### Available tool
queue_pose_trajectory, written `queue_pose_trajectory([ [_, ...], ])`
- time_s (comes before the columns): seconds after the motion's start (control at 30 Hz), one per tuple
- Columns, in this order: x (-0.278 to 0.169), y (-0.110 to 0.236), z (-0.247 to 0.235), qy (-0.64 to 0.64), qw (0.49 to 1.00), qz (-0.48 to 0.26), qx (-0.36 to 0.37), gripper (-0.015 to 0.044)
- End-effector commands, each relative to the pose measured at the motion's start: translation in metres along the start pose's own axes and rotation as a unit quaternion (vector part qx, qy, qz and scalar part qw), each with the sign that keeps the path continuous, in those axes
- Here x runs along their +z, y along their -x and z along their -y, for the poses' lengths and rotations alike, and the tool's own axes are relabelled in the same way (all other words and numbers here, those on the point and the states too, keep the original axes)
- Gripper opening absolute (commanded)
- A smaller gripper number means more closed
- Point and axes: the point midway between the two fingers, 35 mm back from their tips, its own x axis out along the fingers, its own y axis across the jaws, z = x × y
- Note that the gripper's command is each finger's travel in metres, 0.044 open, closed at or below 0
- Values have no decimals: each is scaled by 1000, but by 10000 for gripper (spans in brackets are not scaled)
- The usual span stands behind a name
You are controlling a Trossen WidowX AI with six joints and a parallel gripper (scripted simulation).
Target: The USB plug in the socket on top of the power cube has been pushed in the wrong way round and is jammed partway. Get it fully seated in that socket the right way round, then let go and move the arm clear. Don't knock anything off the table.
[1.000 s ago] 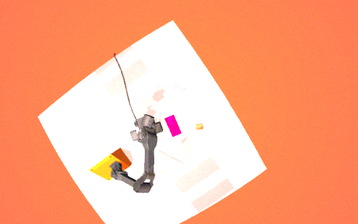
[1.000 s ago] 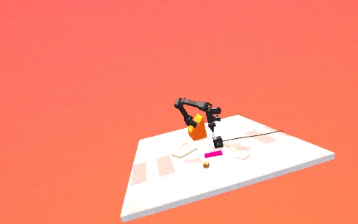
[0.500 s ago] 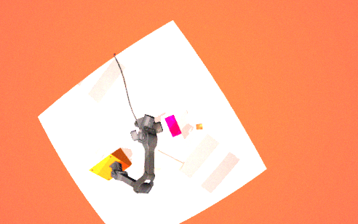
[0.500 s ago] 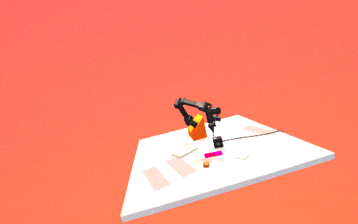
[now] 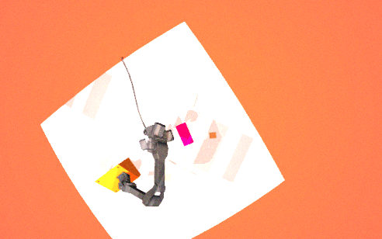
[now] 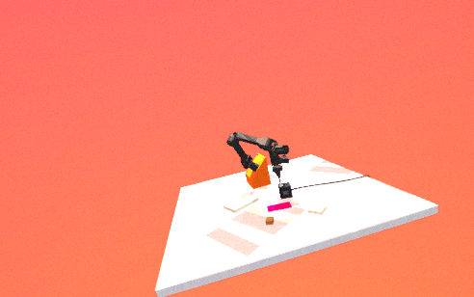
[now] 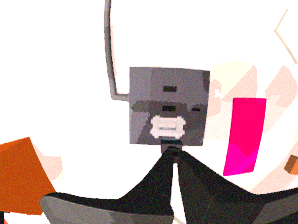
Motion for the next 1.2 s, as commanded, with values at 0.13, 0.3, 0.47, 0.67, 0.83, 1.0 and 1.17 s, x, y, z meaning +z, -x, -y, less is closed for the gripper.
queue_pose_trajectory([
  [0.13, 0, -2, -1, 3, 1000, 4, 2, 0],
  [0.3, 1, -2, -1, 3, 1000, 7, 2, 0],
  [0.47, 1, -3, -1, 3, 1000, 9, 2, 0],
  [0.67, 1, -4, -1, 4, 1000, 12, 2, 0],
  [0.83, 2, -4, -1, 4, 1000, 14, 2, 0],
  [1.0, 2, -5, -1, 5, 1000, 16, 2, 0],
  [1.17, 2, -6, -1, 5, 1000, 19, 2, 0],
])
